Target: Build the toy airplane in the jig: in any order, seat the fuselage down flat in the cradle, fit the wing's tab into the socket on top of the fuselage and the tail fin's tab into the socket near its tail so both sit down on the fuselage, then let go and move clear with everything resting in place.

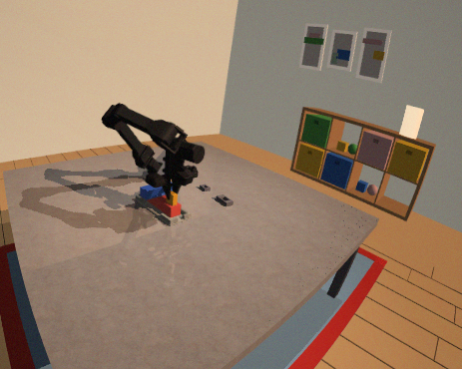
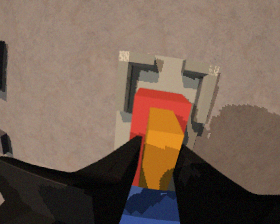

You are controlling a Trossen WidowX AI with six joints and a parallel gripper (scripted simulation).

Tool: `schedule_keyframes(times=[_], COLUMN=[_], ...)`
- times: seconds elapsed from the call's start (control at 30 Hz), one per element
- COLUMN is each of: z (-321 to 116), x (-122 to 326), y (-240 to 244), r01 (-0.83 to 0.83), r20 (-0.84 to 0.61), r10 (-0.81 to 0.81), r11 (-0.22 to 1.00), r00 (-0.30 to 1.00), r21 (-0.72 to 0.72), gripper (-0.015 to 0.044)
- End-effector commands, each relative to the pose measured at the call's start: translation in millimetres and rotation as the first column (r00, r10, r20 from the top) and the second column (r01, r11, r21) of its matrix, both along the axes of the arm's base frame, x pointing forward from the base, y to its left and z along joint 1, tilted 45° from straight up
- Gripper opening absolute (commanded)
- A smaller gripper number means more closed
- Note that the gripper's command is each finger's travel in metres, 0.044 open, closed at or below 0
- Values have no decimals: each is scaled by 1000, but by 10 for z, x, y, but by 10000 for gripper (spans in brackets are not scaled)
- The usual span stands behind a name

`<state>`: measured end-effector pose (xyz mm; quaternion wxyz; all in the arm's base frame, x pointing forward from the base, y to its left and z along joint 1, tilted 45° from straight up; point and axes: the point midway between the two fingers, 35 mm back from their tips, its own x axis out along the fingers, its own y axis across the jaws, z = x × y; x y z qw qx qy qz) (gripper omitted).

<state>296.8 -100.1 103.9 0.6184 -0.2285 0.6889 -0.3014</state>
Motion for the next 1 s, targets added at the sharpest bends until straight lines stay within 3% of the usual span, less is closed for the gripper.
schedule_keyframes(times=[0.0,0.07,0.37,0.6,0.97], z=[1,1,17,616,629], x=[-1,-1,6,107,152], y=[0,0,17,611,626], r01=[1,1,-2,-112,-115], r20=[0,0,-2,-48,-49], r10=[-1,-1,2,113,116], r11=[1000,1000,1000,994,993], r00=[1000,1000,1000,992,992], r21=[-1,-1,0,13,14], gripper=[210,260,260,260,260])
